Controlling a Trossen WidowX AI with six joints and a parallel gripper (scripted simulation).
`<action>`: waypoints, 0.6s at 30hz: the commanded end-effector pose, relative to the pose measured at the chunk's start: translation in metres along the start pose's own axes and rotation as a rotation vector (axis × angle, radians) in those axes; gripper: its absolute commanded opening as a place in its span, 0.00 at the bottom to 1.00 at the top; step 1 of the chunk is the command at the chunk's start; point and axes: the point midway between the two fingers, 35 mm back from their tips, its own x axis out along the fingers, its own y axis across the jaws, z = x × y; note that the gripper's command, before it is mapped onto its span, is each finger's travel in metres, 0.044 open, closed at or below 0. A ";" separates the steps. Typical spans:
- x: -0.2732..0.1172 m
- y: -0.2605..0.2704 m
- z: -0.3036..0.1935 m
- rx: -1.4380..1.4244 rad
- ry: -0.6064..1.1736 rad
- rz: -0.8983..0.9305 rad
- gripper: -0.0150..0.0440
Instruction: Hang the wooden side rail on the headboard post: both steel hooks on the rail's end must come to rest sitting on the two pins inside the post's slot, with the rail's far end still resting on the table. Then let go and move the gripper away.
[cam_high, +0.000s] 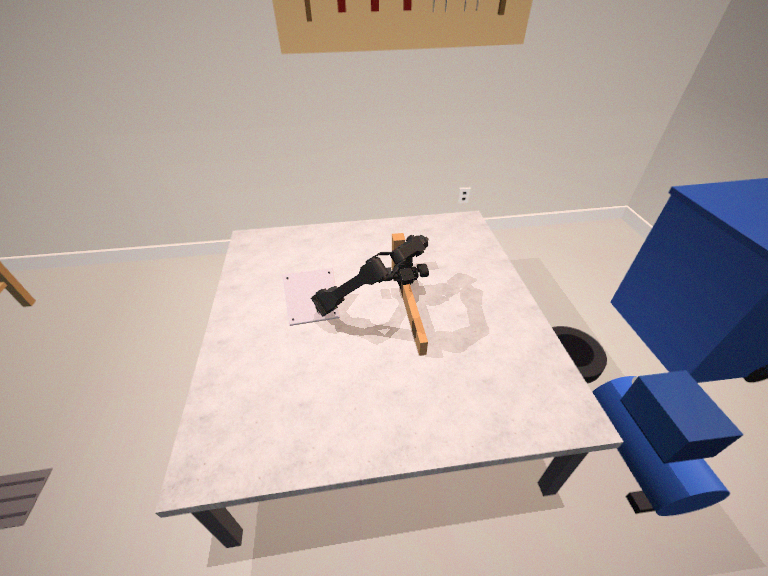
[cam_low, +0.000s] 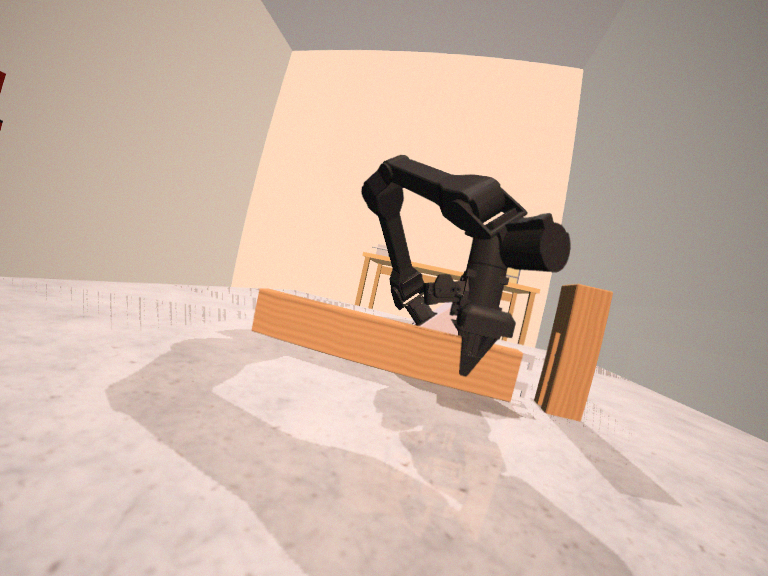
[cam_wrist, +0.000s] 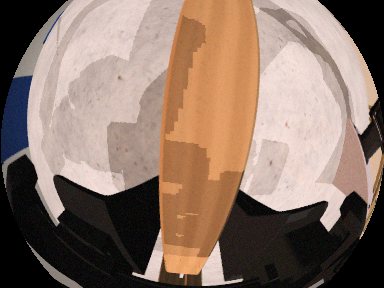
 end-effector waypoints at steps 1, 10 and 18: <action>-0.002 0.001 -0.001 0.009 0.004 0.001 0.25; -0.004 0.001 -0.001 0.009 0.004 0.001 0.25; -0.005 0.001 -0.001 0.009 0.004 0.001 0.25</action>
